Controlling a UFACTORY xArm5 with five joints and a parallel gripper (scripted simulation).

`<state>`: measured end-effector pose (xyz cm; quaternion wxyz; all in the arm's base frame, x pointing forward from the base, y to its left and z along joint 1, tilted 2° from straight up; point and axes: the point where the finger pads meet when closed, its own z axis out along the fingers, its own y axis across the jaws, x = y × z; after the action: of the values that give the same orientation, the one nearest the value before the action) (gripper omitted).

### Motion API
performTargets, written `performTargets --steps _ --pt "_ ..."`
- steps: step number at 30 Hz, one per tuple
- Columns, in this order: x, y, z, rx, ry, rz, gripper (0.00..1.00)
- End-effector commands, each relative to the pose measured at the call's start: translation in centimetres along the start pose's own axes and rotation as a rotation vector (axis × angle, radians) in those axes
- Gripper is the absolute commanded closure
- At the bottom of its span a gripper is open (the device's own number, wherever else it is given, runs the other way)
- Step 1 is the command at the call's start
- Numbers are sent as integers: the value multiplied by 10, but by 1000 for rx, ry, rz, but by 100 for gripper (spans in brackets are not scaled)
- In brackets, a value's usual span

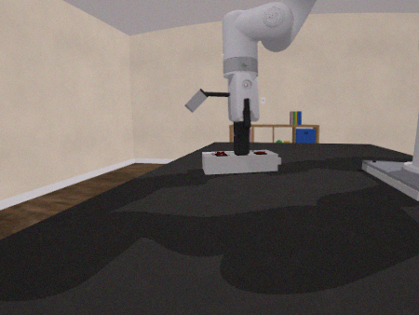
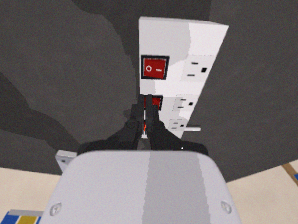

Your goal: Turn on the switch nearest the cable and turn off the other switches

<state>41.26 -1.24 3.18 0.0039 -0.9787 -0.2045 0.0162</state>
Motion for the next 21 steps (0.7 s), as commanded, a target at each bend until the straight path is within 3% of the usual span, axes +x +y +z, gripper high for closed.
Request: performTargets --steps 1,11,21 --pt "0 0 0 0 0 0 100" --pt "0 0 -2 0 0 0 100" --pt "0 0 -28 0 0 0 100"
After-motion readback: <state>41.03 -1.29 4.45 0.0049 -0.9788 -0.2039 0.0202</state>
